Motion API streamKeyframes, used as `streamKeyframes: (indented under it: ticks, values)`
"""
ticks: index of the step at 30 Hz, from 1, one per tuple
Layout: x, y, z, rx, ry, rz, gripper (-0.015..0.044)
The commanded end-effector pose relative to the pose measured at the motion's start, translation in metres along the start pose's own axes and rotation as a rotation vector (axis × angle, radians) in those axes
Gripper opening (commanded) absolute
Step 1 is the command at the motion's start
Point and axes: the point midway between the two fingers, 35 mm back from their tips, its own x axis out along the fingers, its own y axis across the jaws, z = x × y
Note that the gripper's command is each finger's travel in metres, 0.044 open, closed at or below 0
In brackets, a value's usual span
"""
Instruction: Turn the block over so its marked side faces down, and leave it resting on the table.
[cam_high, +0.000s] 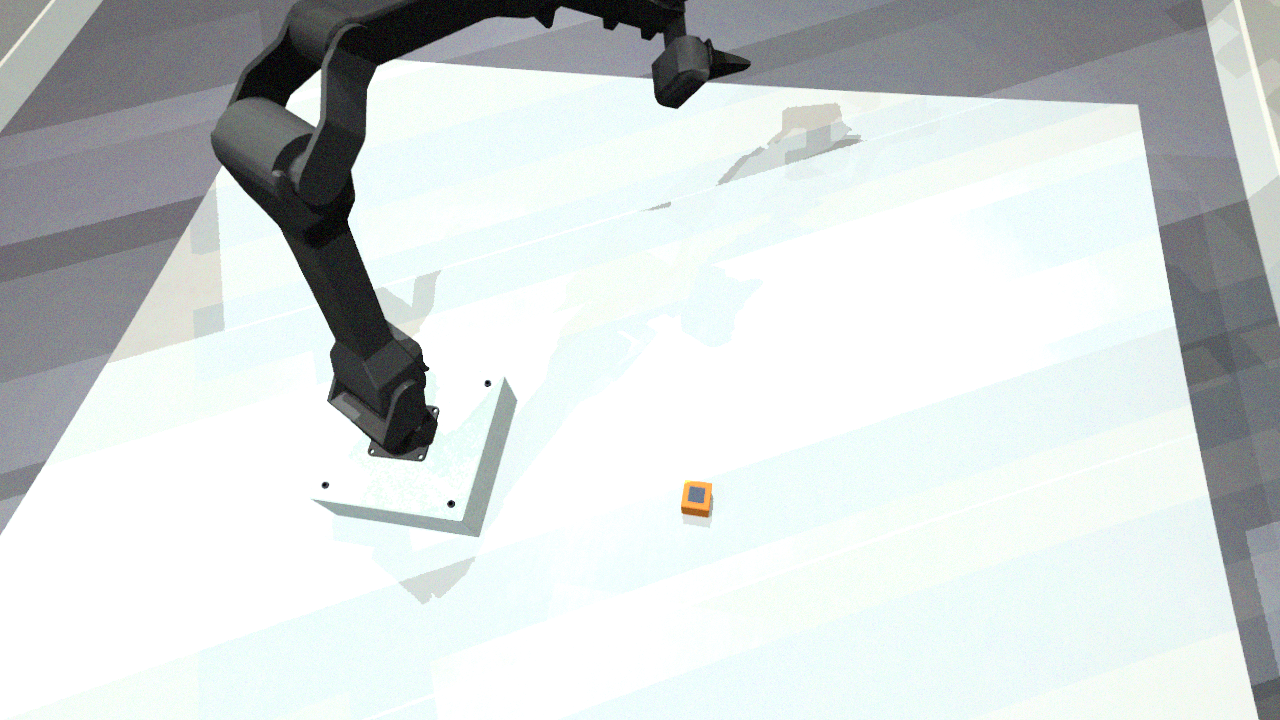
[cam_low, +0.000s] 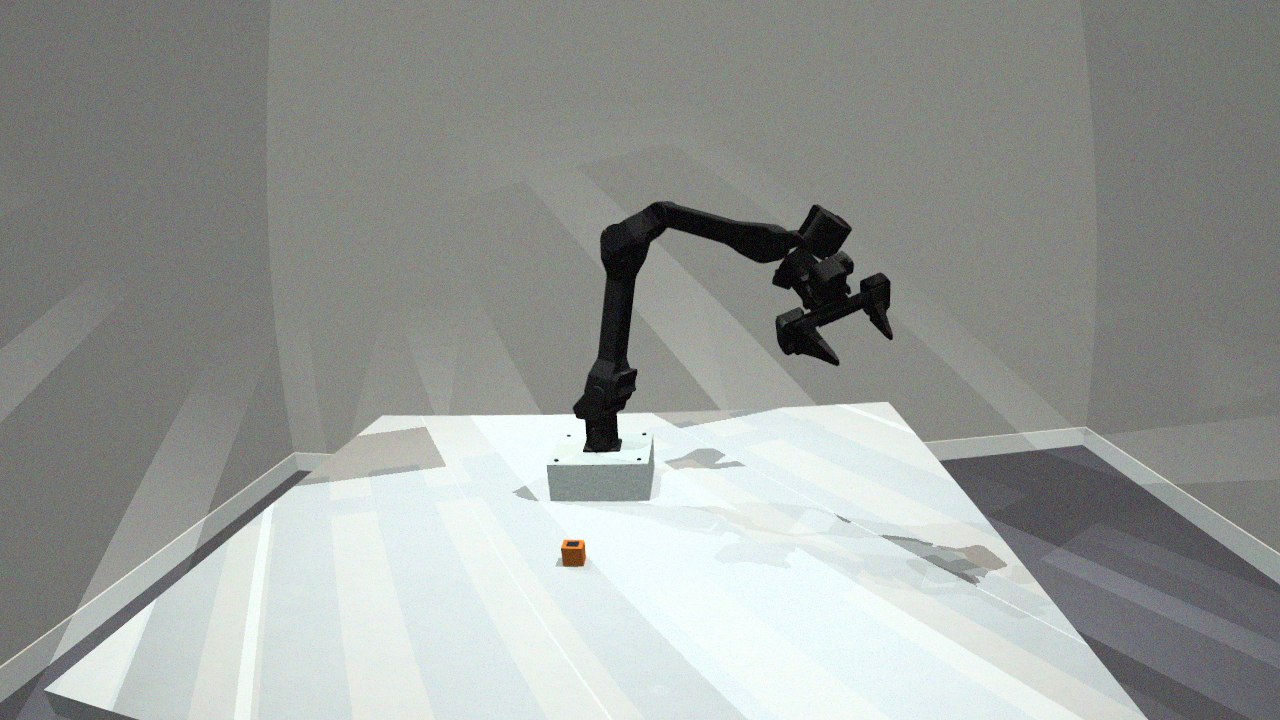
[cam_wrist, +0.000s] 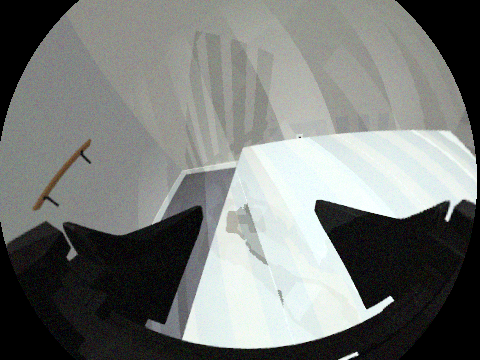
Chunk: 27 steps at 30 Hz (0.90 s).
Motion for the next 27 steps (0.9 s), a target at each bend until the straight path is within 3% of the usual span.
streamKeyframes:
  ticks: [1,7,13,22,27]
  values:
    - [0.033,-0.066,-0.001,-0.093,0.103,-0.136,0.044]
    - [0.057,-0.164,-0.001,-0.165,0.273,-0.296,0.044]
    - [0.056,-0.264,-0.012,-0.176,0.484,-0.414,0.044]
    - [0.008,-0.397,-0.047,-0.053,0.833,-0.469,0.044]
    - [-0.024,-0.435,-0.067,0.04,0.951,-0.441,0.044]
